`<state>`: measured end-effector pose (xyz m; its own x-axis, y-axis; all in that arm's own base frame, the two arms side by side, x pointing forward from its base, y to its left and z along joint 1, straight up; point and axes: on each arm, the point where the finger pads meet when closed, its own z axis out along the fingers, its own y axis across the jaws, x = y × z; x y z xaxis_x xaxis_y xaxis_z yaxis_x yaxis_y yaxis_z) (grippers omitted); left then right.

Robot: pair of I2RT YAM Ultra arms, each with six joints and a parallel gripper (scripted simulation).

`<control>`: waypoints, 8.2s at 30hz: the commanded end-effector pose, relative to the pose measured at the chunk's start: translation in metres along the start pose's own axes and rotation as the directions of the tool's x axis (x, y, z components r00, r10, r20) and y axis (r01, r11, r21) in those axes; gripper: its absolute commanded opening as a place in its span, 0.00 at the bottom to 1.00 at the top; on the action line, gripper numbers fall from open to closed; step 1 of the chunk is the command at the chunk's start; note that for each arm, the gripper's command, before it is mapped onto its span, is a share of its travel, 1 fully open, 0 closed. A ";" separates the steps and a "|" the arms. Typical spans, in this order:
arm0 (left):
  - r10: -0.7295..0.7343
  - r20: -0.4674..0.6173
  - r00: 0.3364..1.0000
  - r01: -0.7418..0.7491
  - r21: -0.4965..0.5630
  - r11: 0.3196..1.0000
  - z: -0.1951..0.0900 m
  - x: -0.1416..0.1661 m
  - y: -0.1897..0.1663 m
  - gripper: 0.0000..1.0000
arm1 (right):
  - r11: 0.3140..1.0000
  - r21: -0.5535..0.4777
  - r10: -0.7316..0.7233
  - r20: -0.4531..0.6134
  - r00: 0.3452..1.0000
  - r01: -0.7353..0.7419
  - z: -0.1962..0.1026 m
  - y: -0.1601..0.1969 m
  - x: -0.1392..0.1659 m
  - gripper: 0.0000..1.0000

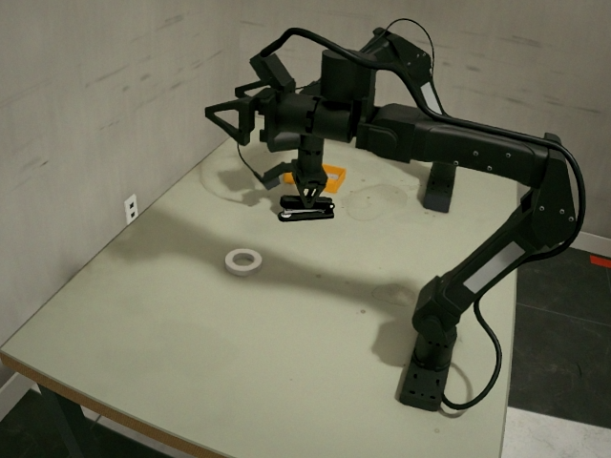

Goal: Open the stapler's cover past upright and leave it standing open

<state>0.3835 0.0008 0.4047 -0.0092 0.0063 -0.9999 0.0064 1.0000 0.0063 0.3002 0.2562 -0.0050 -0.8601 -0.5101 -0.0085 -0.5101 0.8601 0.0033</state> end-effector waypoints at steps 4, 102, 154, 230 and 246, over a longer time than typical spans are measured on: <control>-0.006 0.020 1.000 0.006 -0.006 1.000 -0.003 -0.007 0.000 1.00 | 1.000 0.000 -0.001 0.008 1.000 0.001 -0.042 0.001 -0.002 0.22; -0.006 0.020 1.000 0.006 -0.006 1.000 -0.003 -0.007 0.000 1.00 | -0.524 -0.002 -0.851 0.022 -0.524 0.851 -0.036 0.128 0.095 0.22; -0.006 0.020 1.000 0.006 -0.006 1.000 -0.003 -0.007 0.000 1.00 | -0.524 -0.008 -0.851 0.022 -0.524 0.851 0.004 0.126 0.098 0.22; -0.006 0.020 1.000 0.006 -0.006 1.000 -0.003 -0.007 0.000 1.00 | 0.513 0.086 -0.788 0.442 0.429 0.854 -0.094 0.121 0.108 1.00; -0.006 0.020 1.000 0.006 -0.006 1.000 -0.003 -0.007 0.000 1.00 | 0.795 -0.007 -0.498 0.563 0.659 0.607 -0.101 0.110 0.126 1.00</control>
<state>0.3835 0.0008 0.4047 -0.0091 0.0063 -0.9999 0.0064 1.0000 0.0063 0.1339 0.2845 0.0902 -0.2359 -0.8151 -0.5290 -0.9591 0.2829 -0.0082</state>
